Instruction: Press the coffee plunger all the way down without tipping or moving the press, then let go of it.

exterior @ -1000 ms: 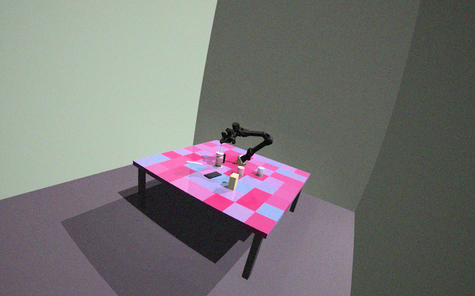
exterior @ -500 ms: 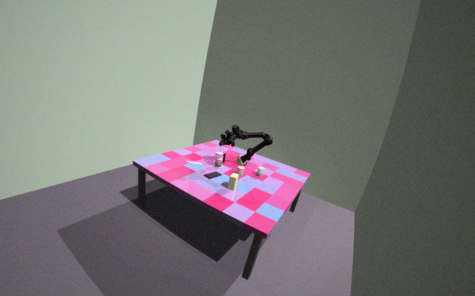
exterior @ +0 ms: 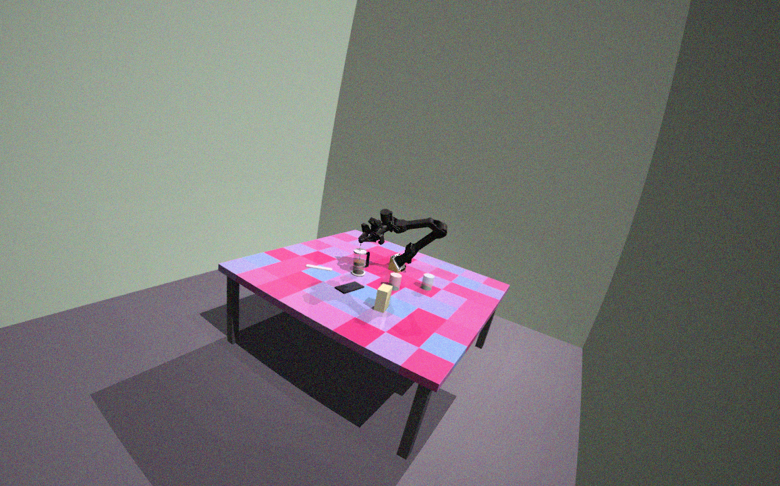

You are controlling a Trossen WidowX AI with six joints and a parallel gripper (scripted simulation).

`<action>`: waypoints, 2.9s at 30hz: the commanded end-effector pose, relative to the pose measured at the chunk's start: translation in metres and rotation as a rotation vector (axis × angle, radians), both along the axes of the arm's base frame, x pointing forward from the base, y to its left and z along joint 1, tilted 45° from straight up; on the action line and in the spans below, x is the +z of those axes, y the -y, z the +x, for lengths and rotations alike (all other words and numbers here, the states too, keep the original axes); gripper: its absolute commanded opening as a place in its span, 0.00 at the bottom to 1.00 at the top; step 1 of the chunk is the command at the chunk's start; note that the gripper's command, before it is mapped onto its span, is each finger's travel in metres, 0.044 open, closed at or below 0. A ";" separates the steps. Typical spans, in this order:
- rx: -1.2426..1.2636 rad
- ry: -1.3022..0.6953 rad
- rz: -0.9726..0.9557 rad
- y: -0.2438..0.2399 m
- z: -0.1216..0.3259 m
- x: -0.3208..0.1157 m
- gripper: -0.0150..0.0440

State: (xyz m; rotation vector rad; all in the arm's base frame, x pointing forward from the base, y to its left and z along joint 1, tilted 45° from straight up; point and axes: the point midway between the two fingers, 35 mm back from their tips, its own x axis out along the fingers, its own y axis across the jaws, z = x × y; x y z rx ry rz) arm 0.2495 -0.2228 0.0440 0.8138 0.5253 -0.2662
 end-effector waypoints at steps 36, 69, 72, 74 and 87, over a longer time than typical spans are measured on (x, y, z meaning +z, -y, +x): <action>0.023 -0.041 0.072 -0.018 0.008 -0.028 0.47; 0.015 -0.032 0.055 -0.011 0.008 -0.025 0.47; 0.015 -0.032 0.055 -0.011 0.008 -0.025 0.47; 0.015 -0.032 0.055 -0.011 0.008 -0.025 0.47; 0.015 -0.032 0.055 -0.011 0.008 -0.025 1.00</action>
